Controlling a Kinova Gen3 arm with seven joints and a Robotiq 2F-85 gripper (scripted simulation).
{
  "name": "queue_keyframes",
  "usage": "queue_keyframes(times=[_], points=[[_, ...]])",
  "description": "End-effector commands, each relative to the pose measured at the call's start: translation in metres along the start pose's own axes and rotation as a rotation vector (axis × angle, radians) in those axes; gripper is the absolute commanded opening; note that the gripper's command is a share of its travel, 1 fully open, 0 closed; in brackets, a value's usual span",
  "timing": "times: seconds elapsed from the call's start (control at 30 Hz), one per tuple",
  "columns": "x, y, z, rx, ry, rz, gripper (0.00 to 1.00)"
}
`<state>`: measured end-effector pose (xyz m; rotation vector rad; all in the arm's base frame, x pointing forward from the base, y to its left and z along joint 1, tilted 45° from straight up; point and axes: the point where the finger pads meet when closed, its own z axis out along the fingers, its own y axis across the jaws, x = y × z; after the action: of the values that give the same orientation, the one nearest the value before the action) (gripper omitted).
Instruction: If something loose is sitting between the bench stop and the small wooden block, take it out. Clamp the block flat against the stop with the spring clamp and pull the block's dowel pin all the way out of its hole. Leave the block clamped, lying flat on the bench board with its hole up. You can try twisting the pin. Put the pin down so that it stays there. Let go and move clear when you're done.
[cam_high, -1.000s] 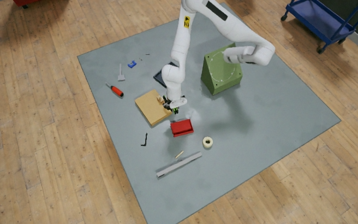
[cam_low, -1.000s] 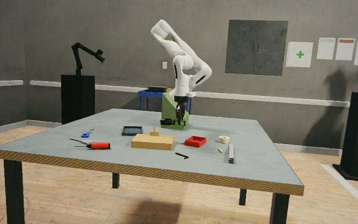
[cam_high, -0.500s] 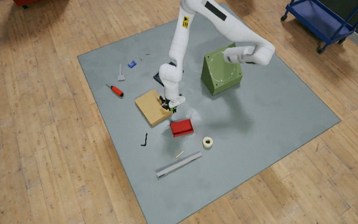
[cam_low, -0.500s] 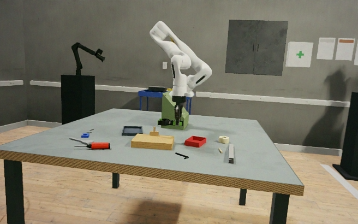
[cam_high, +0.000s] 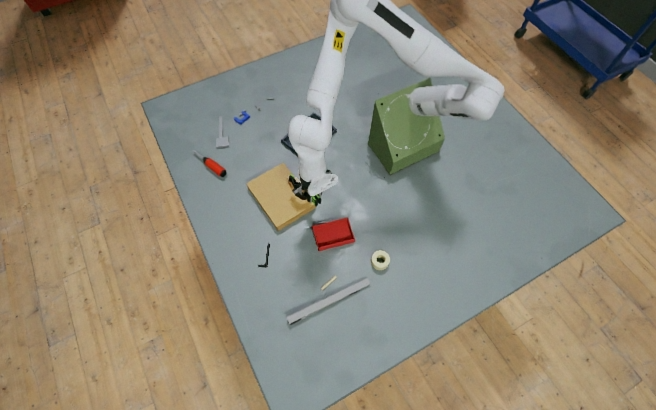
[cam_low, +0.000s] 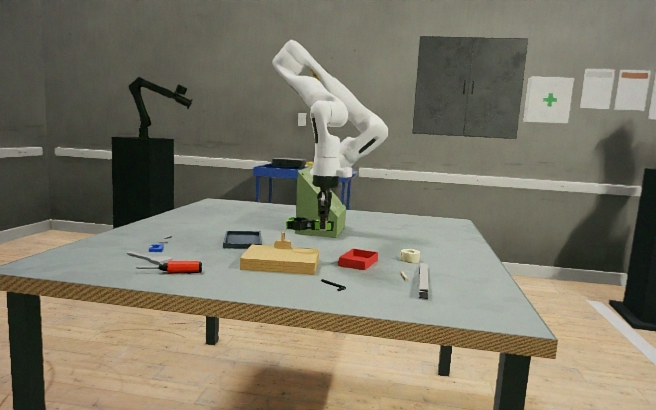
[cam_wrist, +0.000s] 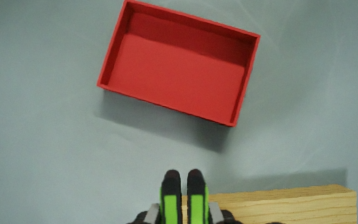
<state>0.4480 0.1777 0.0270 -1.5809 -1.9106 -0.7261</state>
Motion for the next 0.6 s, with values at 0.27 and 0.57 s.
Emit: queue_keyframes(times=[0.27,0.57], points=[[-0.003,0.0019,-0.0008,-0.001,-0.001,-0.022,0.32],[-0.0038,0.0023,-0.0008,-0.001,-0.002,-0.029,0.32]])
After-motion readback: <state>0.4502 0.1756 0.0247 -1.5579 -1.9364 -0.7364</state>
